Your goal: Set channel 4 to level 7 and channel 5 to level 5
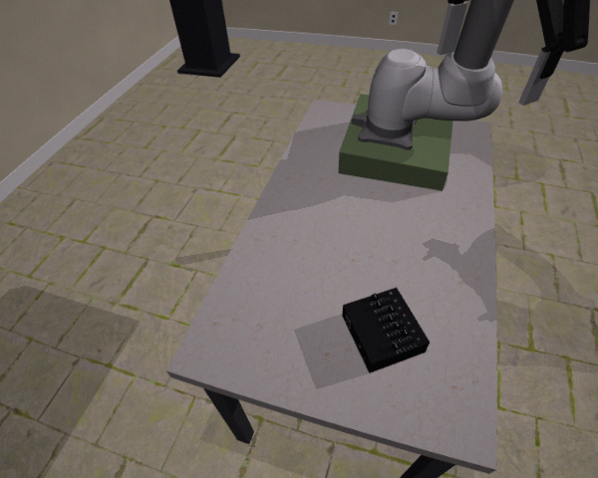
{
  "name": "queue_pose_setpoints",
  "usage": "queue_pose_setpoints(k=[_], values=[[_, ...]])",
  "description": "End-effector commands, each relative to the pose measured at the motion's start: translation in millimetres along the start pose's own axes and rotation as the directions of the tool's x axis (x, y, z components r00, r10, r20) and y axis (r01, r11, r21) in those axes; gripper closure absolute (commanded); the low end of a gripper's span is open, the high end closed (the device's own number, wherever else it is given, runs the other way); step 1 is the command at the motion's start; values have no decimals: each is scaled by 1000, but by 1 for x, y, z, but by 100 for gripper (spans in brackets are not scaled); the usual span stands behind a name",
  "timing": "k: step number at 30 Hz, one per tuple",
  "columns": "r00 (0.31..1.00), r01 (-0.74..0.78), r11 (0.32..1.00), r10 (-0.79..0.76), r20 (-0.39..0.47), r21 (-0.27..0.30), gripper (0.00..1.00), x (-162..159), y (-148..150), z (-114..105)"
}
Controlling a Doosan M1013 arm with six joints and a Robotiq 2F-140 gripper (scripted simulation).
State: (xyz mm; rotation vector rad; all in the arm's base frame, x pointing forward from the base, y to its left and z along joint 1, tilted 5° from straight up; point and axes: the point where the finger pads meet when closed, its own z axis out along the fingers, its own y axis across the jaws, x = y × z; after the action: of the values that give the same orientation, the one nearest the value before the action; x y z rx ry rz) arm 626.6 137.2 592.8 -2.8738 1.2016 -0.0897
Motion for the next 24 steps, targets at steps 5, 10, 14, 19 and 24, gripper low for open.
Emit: queue_pose_setpoints(k=[5,10,14,19,24], values=[[1000,0,1000,0,0,0,0,0,0,0],[1000,0,1000,0,0,0,0,0,0,0],[1000,0,1000,0,0,0,0,0,0,0],[1000,0,1000,0,0,0,0,0,0,0],[999,40,999,-40,1,2,0,7,-7,21]])
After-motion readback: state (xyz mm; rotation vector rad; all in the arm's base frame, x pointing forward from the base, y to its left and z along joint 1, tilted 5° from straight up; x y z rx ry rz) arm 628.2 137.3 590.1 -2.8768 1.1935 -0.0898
